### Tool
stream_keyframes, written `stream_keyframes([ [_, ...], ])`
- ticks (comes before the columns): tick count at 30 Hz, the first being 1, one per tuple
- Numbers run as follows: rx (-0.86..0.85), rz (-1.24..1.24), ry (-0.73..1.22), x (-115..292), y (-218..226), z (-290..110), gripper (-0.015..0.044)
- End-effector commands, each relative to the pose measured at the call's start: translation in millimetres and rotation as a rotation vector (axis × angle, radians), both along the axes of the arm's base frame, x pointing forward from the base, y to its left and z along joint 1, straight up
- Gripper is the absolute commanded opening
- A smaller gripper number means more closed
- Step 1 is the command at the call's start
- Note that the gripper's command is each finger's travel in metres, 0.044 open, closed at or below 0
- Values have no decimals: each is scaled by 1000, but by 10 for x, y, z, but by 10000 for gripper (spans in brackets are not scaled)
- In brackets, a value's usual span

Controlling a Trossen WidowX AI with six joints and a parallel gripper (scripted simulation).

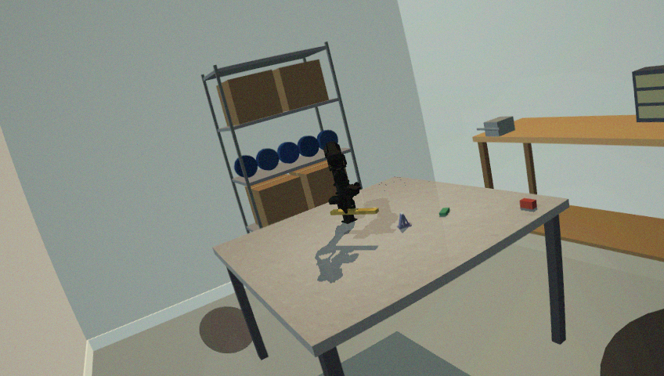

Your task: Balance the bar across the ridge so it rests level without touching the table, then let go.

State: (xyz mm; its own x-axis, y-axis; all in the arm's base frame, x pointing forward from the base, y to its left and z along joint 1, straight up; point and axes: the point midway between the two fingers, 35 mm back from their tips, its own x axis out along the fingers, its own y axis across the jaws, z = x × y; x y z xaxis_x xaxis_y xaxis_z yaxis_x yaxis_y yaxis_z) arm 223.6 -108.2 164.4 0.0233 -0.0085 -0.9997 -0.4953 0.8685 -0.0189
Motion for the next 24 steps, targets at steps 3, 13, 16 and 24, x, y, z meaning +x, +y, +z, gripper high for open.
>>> stream_keyframes([
  [3,-3,65,0,148,117,22,0],
  [13,-3,177,-1,381,350,41,0],
  [16,-3,211,-2,447,427,45,0],
  [24,-4,301,-3,613,646,53,0],
])
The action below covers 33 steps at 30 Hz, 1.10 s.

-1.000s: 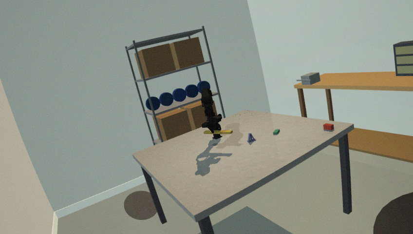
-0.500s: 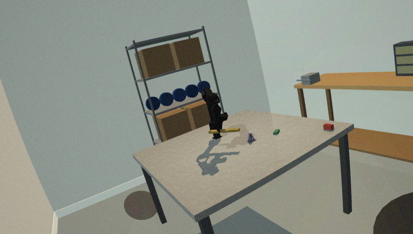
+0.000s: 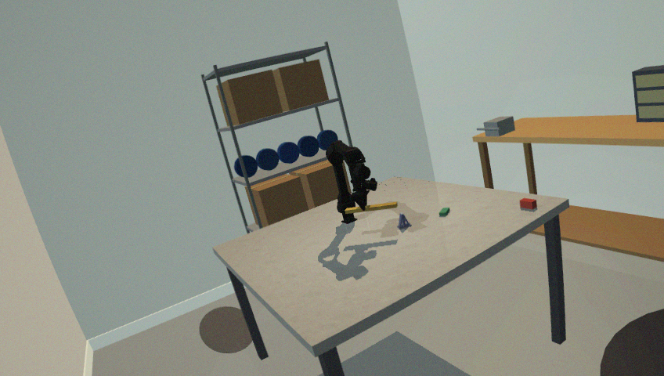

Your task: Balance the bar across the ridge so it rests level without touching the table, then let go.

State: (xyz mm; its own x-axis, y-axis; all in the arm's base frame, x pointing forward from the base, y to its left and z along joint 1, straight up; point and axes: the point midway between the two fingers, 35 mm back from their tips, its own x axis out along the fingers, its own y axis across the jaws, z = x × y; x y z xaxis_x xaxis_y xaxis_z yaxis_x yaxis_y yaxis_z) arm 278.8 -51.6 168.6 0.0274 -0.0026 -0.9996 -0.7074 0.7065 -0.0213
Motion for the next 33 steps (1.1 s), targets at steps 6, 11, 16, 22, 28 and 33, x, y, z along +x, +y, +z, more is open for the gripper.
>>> stream_keyframes([
  [6,-3,100,-2,175,258,14,0],
  [11,-3,156,-2,263,413,15,0],
  [16,-3,212,-3,344,575,14,0],
  [22,-3,280,-4,434,776,10,0],
  [28,-3,347,-5,519,983,3,0],
  [33,-3,401,-6,591,1148,-5,0],
])
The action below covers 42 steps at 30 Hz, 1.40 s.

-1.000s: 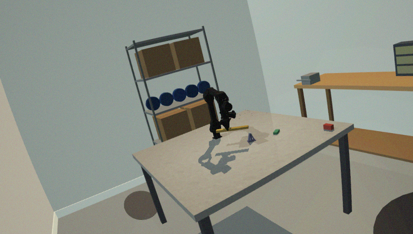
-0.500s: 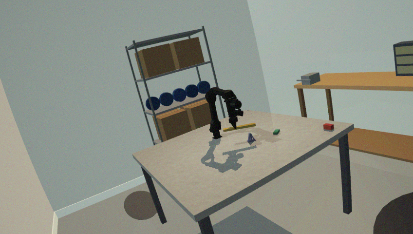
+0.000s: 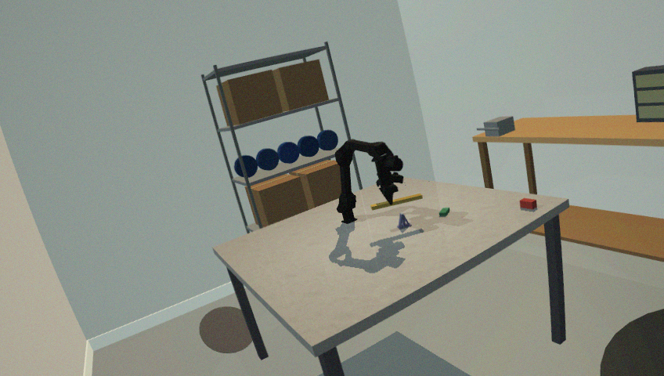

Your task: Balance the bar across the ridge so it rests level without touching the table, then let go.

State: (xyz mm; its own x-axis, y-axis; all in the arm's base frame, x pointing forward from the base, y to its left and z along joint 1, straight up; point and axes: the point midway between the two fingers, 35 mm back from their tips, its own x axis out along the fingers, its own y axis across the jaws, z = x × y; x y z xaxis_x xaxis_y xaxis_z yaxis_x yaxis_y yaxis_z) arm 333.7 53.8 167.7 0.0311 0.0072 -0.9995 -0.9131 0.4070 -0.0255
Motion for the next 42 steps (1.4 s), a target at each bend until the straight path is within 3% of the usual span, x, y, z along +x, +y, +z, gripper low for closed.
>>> stream_keyframes([
  [1,-2,41,-2,49,111,3,0],
  [30,-2,42,-2,87,110,-422,0],
  [42,-2,43,-2,88,110,-424,0],
])
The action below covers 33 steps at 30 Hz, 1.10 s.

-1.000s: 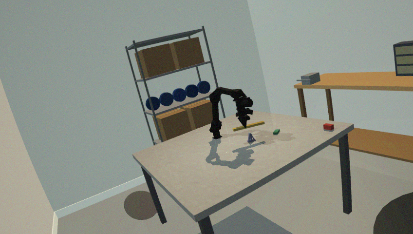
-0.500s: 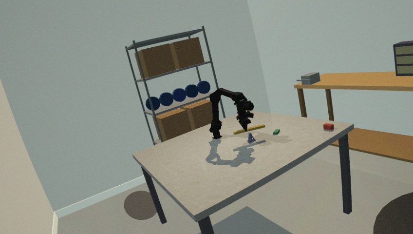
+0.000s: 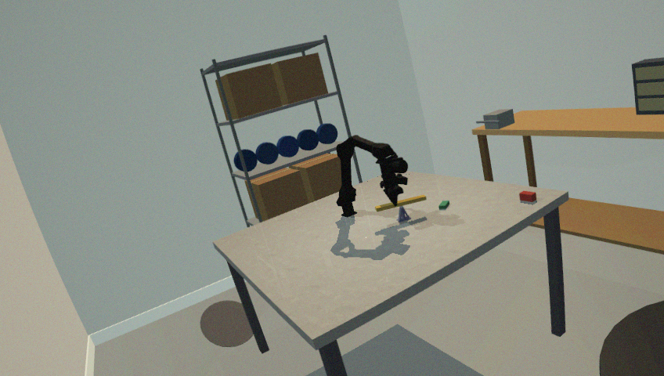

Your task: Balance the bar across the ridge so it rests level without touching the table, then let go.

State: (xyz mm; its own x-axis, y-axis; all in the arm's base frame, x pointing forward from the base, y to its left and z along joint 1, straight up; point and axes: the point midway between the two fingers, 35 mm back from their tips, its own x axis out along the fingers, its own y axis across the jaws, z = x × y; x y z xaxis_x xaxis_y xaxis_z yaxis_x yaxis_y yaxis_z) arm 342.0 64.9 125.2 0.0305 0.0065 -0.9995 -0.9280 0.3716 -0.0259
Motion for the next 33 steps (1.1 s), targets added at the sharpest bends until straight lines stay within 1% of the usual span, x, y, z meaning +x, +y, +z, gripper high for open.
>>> stream_keyframes([
  [1,0,4,-3,5,-2,0,0],
  [33,0,4,-3,6,0,-27,0],
])
